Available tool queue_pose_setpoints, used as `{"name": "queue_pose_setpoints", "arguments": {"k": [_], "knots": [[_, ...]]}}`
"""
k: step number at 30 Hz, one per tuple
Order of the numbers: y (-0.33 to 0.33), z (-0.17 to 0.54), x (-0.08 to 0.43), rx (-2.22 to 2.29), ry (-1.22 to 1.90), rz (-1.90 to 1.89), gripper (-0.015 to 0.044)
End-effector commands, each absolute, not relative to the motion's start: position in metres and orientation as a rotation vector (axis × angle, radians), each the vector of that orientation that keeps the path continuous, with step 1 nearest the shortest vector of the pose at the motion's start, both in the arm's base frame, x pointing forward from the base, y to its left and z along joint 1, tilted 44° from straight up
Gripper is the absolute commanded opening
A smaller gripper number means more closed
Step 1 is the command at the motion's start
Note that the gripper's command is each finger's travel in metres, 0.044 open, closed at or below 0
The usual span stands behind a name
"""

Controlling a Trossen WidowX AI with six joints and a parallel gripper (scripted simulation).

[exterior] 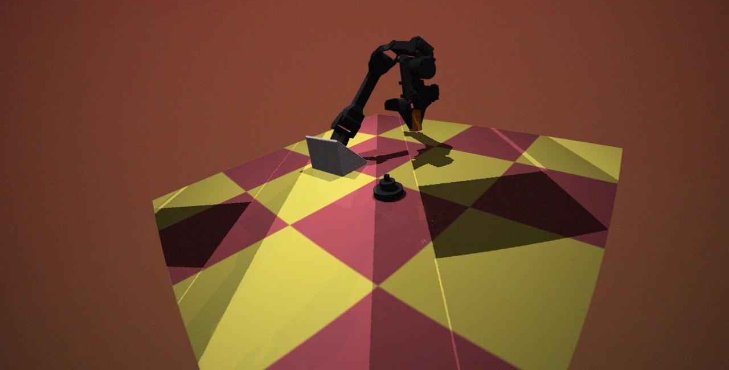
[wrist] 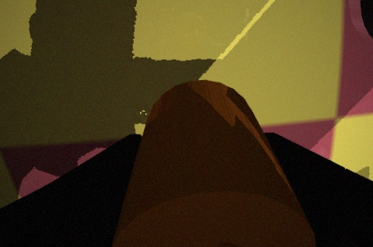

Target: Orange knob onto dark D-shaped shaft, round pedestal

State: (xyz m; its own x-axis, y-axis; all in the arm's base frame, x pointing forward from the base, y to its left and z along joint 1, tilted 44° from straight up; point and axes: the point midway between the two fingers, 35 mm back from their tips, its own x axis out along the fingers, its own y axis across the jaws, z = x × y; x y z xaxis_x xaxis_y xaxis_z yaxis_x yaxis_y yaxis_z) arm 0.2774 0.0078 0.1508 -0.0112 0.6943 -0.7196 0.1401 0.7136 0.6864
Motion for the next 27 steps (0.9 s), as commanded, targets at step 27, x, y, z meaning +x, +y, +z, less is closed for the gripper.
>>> {"name": "queue_pose_setpoints", "arguments": {"k": [27], "knots": [[-0.047, 0.073, 0.303, 0.694, 1.541, 0.492, 0.0000]]}}
